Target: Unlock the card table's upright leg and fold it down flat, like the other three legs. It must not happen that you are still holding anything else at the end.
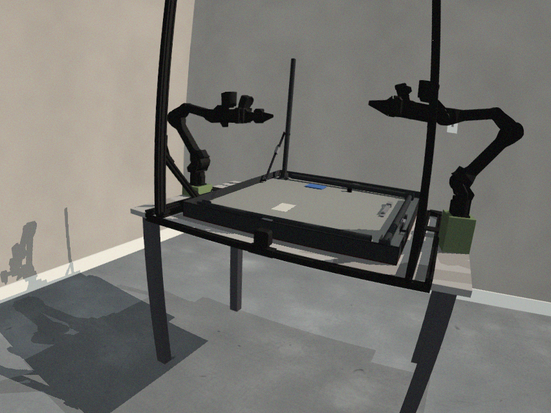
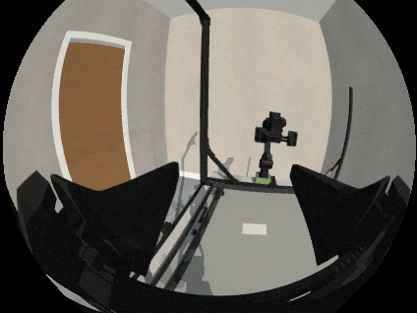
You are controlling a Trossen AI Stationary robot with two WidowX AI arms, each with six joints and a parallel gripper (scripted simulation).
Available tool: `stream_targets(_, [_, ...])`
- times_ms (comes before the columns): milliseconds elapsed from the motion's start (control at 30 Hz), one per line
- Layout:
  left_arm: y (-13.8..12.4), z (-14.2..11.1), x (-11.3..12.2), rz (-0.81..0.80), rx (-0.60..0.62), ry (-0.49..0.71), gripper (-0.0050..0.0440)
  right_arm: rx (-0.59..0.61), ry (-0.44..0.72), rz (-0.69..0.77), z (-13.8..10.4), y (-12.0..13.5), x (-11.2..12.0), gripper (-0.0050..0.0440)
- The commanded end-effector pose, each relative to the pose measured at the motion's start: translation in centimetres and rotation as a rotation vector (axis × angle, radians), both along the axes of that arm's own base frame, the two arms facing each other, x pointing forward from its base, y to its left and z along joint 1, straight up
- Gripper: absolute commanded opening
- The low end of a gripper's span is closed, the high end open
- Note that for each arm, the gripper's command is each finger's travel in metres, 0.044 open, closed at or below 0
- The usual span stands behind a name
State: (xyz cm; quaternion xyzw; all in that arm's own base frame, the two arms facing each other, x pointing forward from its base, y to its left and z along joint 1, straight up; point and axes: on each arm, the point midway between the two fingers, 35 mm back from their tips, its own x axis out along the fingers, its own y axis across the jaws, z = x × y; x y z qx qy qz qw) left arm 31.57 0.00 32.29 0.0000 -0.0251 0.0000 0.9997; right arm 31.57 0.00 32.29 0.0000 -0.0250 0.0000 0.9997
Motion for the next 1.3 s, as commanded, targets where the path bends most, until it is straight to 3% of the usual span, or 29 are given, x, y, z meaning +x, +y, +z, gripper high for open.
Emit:
stream_targets(0, [0.0,0.0,0.0,0.000,0.000,0.000,0.0400,0.000,0.000,0.000,0.0,0.0,0.0,0.0400])
stream_targets(533, [0.0,0.0,0.0,0.000,0.000,0.000,0.0400,0.000,0.000,0.000,0.0,0.0,0.0,0.0400])
stream_targets(567, [0.2,0.0,0.1,0.003,0.004,0.007,0.0376,0.000,0.000,0.000,0.0,-0.1,0.0,0.0400])
stream_targets(700, [3.8,-0.2,2.0,0.050,0.059,0.147,0.0290,-0.004,0.006,-0.005,0.9,-2.4,-1.1,0.0400])
stream_targets(933, [10.1,-0.3,3.2,0.103,0.084,0.325,0.0290,-0.007,0.016,-0.012,2.1,-5.2,-3.3,0.0400])
stream_targets(1033, [12.5,-0.5,3.2,0.116,0.072,0.391,0.0290,-0.007,0.019,-0.015,2.4,-6.0,-4.3,0.0400])
stream_targets(1133, [13.2,-1.0,2.9,0.117,0.057,0.432,0.0290,-0.007,0.020,-0.016,2.6,-6.2,-4.6,0.0400])
stream_targets(1267, [17.5,-0.9,2.2,0.137,0.021,0.509,0.0290,-0.006,0.027,-0.020,3.2,-7.2,-6.4,0.0400])
